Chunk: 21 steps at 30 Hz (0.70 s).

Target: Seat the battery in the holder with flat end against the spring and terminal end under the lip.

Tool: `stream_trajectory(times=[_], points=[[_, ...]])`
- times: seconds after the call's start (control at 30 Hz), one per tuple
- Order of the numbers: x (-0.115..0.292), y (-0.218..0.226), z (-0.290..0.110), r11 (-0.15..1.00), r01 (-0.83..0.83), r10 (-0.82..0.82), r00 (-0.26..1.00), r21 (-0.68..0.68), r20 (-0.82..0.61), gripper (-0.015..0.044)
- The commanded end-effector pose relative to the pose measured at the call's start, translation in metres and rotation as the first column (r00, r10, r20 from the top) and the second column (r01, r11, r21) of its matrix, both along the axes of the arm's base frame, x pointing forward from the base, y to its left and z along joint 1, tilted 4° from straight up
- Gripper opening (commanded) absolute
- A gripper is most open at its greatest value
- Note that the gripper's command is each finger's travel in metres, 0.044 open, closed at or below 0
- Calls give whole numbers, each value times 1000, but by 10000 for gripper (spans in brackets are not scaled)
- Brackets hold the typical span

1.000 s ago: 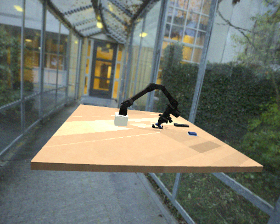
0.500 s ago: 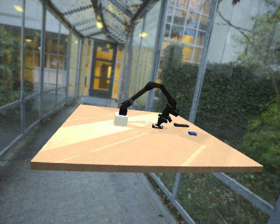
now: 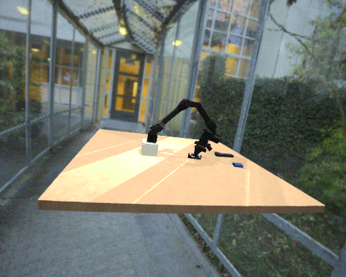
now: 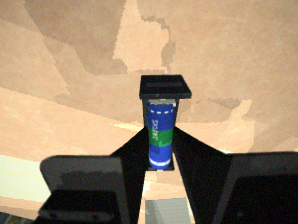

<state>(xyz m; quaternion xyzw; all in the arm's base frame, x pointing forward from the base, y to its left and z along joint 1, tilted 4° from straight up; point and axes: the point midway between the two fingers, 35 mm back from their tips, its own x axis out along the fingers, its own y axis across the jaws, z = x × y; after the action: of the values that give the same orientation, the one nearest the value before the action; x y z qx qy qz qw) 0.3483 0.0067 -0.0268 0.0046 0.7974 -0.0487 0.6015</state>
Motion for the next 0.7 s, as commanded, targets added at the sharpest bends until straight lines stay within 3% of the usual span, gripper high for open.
stream_trajectory(times=[0.0,0.67], points=[[5,0,-2,1000,-4,4,999,-6,38,68],[1,-1,-4,1000,-6,8,993,-11,121,68]])
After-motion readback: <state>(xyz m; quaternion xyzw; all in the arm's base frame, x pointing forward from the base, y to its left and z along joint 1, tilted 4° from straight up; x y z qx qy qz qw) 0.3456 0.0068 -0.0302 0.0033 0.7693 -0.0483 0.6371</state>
